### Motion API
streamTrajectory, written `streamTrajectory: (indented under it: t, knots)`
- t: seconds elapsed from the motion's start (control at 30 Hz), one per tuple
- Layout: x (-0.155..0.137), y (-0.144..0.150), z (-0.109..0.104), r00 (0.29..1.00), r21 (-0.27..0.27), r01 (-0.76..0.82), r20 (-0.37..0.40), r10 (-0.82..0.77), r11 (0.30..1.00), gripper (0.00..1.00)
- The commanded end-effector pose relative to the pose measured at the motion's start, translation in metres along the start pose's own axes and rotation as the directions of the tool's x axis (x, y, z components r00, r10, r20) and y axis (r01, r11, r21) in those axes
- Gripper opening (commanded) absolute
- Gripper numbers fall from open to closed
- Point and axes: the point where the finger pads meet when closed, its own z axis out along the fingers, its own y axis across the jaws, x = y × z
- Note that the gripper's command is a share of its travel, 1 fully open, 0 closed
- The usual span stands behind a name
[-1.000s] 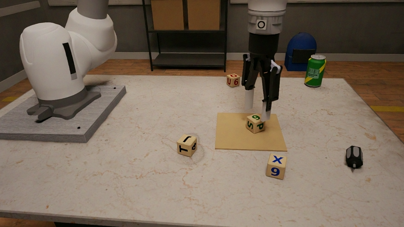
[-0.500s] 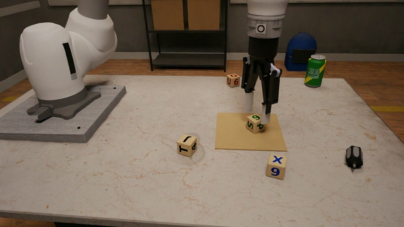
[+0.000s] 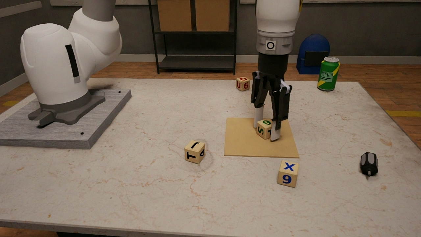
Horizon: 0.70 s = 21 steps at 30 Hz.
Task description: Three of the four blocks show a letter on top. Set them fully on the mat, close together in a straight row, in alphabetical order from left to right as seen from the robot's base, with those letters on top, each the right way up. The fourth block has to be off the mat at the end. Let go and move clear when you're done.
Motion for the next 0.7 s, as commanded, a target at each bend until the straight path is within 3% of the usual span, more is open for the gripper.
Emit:
streamTrajectory:
  t: [0.0,0.4,0.43,0.67]
  knots:
    - [0.0005,0.0003,0.0029,1.000,-0.001,0.000,-0.001,0.000,1.000,0.53]
    - [0.0005,0.0003,0.0045,1.000,-0.001,0.000,-0.001,0.000,1.000,0.53]
    - [0.0005,0.0003,0.0045,1.000,-0.001,0.000,-0.001,0.000,1.000,0.42]
    - [0.0005,0.0003,0.0045,1.000,-0.001,0.000,-0.001,0.000,1.000,0.42]
